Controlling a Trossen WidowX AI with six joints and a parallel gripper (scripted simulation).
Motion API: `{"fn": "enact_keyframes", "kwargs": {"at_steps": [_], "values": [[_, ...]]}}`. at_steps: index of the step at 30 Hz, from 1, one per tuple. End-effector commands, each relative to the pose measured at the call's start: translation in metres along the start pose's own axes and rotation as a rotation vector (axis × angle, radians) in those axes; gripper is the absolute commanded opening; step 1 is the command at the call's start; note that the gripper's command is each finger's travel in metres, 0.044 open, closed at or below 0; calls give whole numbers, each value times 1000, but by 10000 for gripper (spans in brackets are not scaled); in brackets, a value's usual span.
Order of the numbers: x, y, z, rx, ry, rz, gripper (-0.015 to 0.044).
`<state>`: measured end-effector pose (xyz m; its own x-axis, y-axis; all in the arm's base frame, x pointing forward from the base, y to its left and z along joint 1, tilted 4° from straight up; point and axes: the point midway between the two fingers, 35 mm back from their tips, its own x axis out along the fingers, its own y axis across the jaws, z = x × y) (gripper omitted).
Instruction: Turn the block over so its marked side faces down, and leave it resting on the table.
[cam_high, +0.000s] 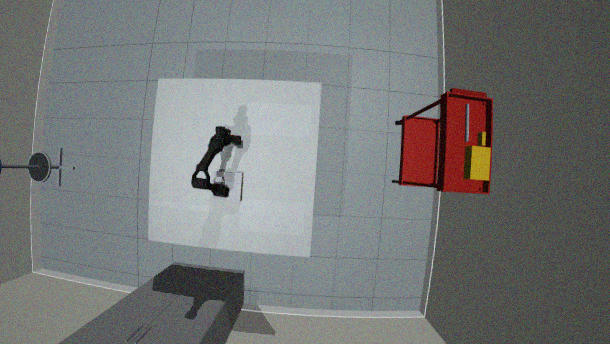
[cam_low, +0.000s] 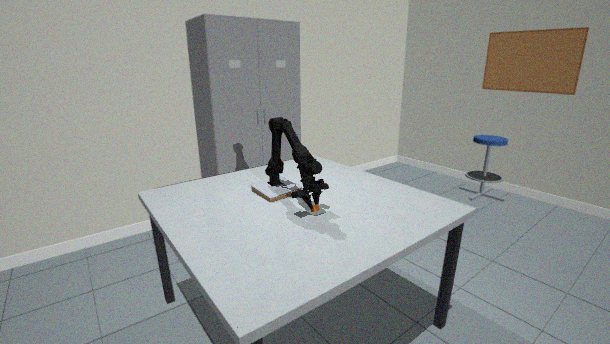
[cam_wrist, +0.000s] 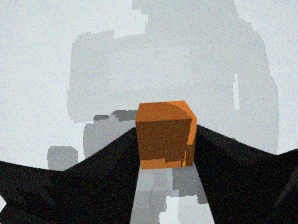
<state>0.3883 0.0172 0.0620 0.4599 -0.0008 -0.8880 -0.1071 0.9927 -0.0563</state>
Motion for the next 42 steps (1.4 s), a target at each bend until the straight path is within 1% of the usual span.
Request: {"fn": "enact_keyframes", "kwargs": {"at_steps": [1,5,13,28,42], "values": [[-2,0,-2,-4,-69,2,0],[-4,0,-4,-5,-125,1,0],[0,0,-4,-5,-157,2,0],[27,0,-4,0,-387,5,0],[27,0,-15,-4,-599,3,0]]}}
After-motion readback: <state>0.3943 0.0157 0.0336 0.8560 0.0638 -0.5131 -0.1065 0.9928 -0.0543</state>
